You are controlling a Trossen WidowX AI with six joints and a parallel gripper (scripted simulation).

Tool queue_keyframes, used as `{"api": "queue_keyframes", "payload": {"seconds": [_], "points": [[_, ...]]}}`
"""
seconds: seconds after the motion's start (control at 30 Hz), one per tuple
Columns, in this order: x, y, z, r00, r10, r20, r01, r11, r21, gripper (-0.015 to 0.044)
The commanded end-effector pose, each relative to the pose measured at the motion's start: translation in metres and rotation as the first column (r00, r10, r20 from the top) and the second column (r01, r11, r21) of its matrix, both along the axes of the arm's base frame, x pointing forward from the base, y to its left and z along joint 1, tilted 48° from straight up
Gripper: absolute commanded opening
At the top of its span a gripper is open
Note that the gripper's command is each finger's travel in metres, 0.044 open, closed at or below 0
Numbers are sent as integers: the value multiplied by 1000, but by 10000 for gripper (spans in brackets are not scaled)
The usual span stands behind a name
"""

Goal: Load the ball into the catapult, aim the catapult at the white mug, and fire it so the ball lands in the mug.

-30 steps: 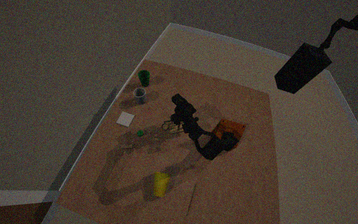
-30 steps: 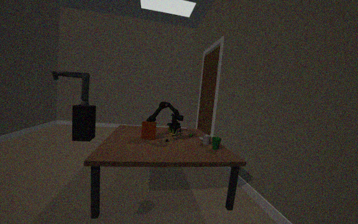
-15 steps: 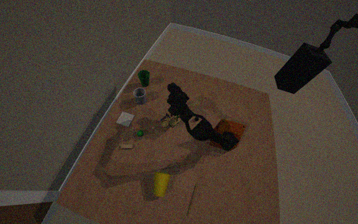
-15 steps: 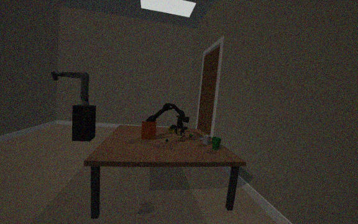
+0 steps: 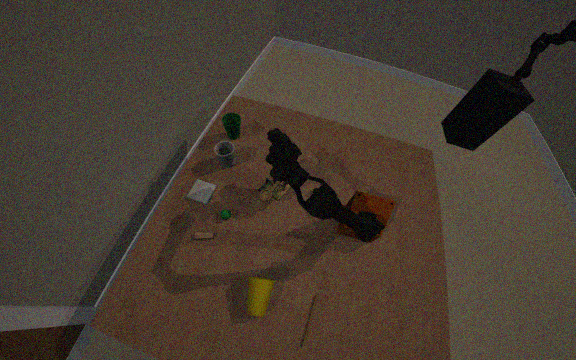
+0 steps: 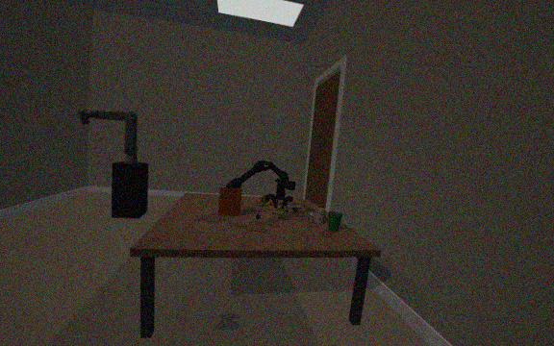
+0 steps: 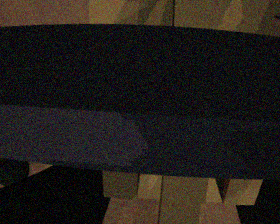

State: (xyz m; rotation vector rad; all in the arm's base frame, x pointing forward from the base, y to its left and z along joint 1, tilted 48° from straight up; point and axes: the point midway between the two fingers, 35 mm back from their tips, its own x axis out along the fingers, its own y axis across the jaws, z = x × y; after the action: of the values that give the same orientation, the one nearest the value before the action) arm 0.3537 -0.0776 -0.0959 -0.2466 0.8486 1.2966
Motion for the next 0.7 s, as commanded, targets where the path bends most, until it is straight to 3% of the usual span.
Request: {"api": "queue_keyframes", "payload": {"seconds": [0.0,0.67], "points": [[3,2,-4,1000,2,10,-2,1000,-2,0],[4,27,-26,1000,1,10,-1,1000,-1,0]]}}
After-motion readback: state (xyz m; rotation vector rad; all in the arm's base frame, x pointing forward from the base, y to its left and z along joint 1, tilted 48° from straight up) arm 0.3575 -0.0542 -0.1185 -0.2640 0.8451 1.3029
